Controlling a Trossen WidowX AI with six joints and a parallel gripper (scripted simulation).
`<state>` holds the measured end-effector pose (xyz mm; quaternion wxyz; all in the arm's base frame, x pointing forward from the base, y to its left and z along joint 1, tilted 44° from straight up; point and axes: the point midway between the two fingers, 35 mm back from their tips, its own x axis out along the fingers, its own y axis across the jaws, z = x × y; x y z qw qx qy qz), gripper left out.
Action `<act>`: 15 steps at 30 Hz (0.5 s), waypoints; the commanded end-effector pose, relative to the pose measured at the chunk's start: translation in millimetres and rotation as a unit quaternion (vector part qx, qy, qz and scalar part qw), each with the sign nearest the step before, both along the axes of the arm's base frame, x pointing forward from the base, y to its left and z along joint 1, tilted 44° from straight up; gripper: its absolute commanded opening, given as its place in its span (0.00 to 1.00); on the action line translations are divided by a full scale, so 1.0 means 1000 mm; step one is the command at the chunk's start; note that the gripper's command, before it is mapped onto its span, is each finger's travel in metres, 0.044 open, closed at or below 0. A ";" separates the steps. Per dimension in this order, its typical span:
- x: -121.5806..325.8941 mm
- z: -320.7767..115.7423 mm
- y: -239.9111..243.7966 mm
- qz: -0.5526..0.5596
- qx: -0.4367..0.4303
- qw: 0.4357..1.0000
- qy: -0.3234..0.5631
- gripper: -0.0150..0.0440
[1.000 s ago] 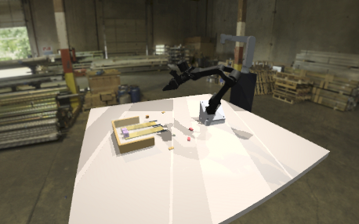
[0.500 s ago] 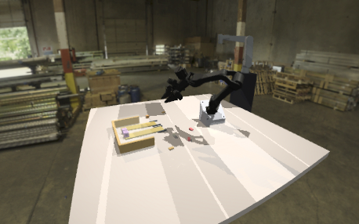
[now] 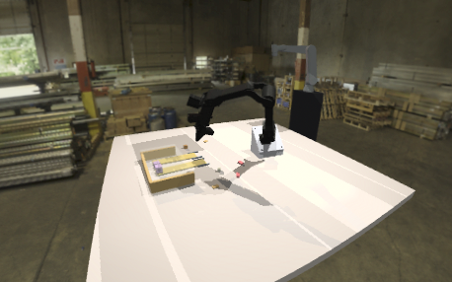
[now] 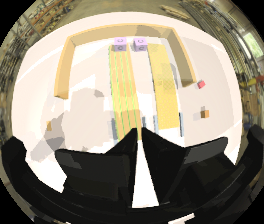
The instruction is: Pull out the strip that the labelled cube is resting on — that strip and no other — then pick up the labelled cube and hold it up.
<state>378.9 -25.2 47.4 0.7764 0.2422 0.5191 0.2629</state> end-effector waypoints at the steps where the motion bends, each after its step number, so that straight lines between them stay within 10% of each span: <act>1: 0.003 -0.018 0.023 0.097 -0.008 0.993 0.060 0.25; 15: 0.002 -0.031 0.041 0.157 -0.008 0.983 0.093 0.25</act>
